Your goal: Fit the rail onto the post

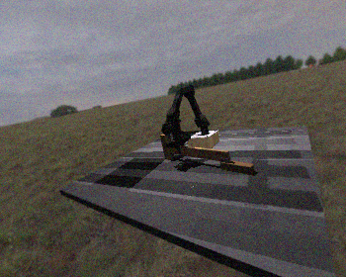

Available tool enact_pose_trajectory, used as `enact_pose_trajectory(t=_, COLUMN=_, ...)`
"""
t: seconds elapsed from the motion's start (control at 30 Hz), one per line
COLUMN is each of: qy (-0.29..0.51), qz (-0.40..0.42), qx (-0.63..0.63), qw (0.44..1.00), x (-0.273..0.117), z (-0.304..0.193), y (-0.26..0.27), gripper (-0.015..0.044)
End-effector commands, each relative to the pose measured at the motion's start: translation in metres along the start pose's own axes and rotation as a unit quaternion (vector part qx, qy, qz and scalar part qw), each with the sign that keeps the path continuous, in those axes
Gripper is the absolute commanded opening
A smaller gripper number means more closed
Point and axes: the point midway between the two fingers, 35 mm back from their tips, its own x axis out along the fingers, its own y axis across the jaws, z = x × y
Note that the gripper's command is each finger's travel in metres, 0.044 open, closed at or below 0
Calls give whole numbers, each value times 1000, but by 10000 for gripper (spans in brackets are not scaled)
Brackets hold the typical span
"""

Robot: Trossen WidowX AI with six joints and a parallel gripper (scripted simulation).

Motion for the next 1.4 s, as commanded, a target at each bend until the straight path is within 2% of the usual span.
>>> enact_pose_trajectory(t=0.0, qy=3, qz=-1, qx=1, qw=1000, x=-1, z=-4, y=-1, gripper=0)
enact_pose_trajectory(t=0.4, qy=3, qz=-1, qx=1, qw=1000, x=-1, z=-7, y=-1, gripper=0)
enact_pose_trajectory(t=0.97, qy=1, qz=0, qx=1, qw=1000, x=-1, z=-4, y=0, gripper=440)
enact_pose_trajectory(t=1.2, qy=1, qz=0, qx=1, qw=1000, x=-2, z=-3, y=0, gripper=440)
enact_pose_trajectory(t=1.37, qy=1, qz=-2, qx=1, qw=1000, x=-31, z=26, y=0, gripper=440)
